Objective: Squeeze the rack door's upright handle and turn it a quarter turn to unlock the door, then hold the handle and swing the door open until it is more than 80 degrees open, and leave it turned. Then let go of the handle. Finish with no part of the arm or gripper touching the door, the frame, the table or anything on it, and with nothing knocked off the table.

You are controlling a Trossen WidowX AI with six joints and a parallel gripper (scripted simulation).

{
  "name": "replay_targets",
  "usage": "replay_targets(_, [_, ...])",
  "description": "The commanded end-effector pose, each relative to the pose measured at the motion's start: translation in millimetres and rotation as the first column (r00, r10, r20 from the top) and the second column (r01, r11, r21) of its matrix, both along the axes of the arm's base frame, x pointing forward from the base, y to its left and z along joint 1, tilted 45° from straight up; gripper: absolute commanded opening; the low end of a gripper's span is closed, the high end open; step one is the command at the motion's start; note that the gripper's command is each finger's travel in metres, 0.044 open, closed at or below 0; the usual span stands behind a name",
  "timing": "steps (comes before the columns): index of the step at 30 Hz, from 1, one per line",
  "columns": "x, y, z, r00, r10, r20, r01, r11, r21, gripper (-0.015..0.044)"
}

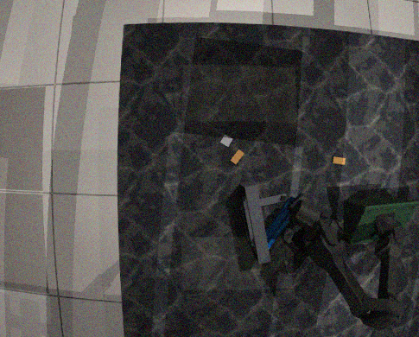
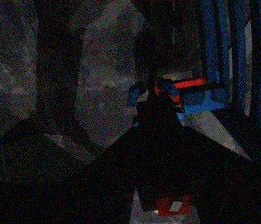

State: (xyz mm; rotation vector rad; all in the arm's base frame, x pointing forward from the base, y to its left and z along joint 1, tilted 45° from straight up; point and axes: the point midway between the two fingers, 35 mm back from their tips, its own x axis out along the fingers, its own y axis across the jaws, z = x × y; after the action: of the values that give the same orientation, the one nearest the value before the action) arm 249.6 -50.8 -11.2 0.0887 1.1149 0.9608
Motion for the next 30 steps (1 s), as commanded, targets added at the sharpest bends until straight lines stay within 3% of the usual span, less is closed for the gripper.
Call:
replay_targets(1, [-4.0,7.4,5.5,0.998,-0.053,-0.045,0.053,0.999,0.012,0.0008])
replay_targets(30, [-16.5,54.3,49.2,0.878,-0.336,-0.341,0.356,0.934,-0.004,0.0008])
